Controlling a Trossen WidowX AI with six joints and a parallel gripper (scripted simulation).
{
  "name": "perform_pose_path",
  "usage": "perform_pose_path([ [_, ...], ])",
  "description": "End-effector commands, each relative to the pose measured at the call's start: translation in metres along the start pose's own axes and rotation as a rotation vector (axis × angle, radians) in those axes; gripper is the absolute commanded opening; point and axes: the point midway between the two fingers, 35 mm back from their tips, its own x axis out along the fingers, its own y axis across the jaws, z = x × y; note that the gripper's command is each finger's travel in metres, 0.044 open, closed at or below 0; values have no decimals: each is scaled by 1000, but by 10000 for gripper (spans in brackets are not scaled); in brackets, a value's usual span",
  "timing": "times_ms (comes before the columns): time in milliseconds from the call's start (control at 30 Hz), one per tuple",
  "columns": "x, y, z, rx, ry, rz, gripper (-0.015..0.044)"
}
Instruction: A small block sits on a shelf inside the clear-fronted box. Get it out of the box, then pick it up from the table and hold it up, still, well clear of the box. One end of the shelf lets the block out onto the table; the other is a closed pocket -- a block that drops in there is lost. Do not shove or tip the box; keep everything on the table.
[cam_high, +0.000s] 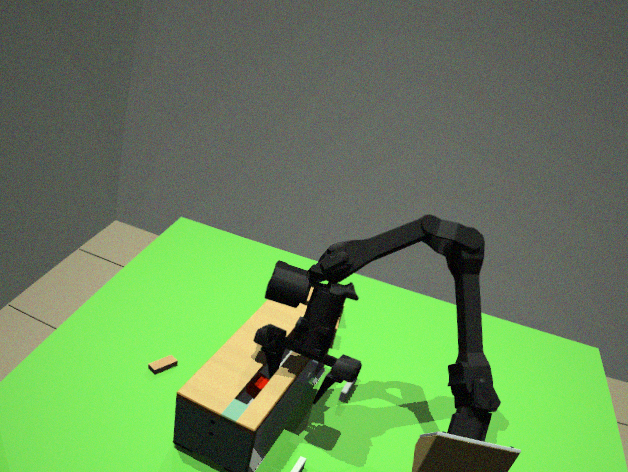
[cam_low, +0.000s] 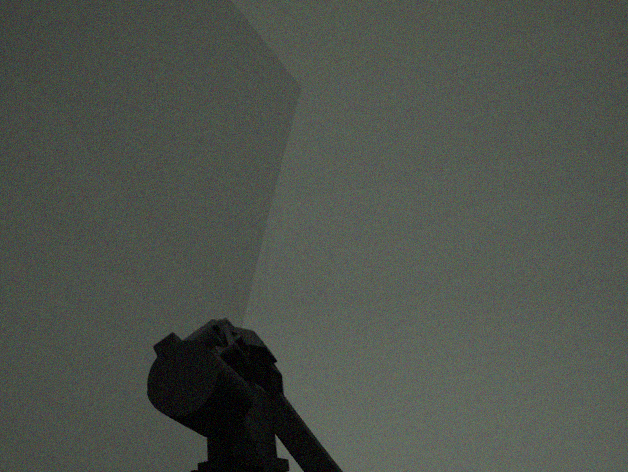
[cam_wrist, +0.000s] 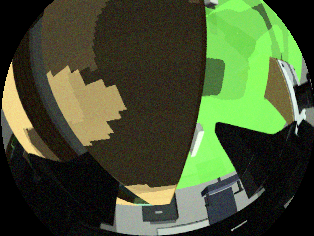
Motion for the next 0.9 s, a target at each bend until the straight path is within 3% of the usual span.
perform_pose_path([
  [0, 0, 1, -1, 2, 2, 1, 400],
  [867, 3, 1, -8, 2, 2, 1, 400],
])
